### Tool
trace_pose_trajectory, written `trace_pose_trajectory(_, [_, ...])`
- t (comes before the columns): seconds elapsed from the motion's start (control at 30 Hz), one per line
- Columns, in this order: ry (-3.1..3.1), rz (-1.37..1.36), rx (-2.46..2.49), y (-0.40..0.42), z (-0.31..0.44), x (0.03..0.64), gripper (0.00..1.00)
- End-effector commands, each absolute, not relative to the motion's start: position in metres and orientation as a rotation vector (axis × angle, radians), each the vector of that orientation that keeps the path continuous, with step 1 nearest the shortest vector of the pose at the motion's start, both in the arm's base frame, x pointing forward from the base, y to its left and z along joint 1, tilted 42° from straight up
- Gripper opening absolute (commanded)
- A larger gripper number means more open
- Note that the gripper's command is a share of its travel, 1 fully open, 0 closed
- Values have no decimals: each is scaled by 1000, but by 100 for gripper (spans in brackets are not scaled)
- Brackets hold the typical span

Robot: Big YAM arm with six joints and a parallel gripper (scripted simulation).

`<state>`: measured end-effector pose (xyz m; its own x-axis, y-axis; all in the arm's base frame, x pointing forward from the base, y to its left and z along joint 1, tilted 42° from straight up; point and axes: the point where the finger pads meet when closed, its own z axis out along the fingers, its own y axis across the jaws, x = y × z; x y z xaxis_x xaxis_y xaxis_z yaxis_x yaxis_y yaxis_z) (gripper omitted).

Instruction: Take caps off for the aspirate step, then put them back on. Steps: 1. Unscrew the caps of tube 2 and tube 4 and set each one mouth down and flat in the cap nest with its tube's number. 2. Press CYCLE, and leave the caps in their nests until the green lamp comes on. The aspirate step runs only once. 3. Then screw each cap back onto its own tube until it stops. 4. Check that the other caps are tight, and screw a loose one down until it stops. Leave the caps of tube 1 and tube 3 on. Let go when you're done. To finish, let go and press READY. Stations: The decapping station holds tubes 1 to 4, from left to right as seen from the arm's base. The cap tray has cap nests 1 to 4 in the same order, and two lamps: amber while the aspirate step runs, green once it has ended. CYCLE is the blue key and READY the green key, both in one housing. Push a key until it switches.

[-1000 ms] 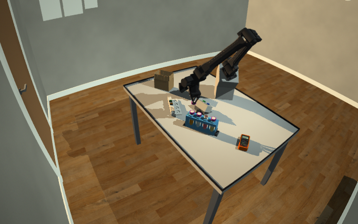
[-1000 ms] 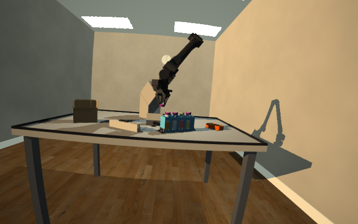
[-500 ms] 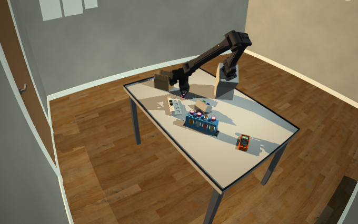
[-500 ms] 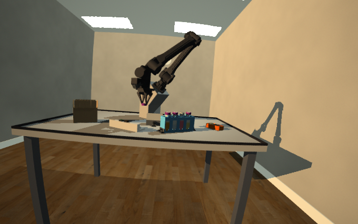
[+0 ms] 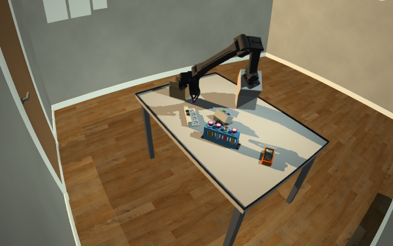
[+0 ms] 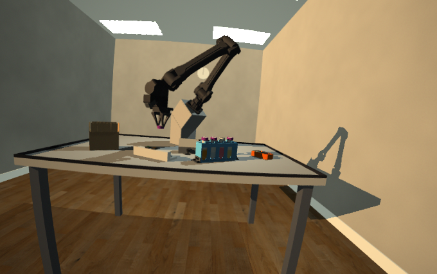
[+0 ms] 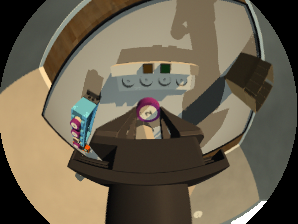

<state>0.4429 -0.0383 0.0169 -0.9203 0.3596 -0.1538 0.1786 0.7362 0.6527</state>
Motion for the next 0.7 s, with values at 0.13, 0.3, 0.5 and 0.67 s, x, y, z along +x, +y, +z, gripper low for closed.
trace_pose_trajectory(0.13, [2684, 967, 377, -19, 2, 447, 0])
trace_pose_trajectory(0.3, [2684, 966, 377, -5, -16, 455, 0])
trace_pose_trajectory(0.5, [2678, 963, 372, 12, -36, 469, 0])
trace_pose_trajectory(0.67, [2666, 959, 363, 22, -47, 483, 0])
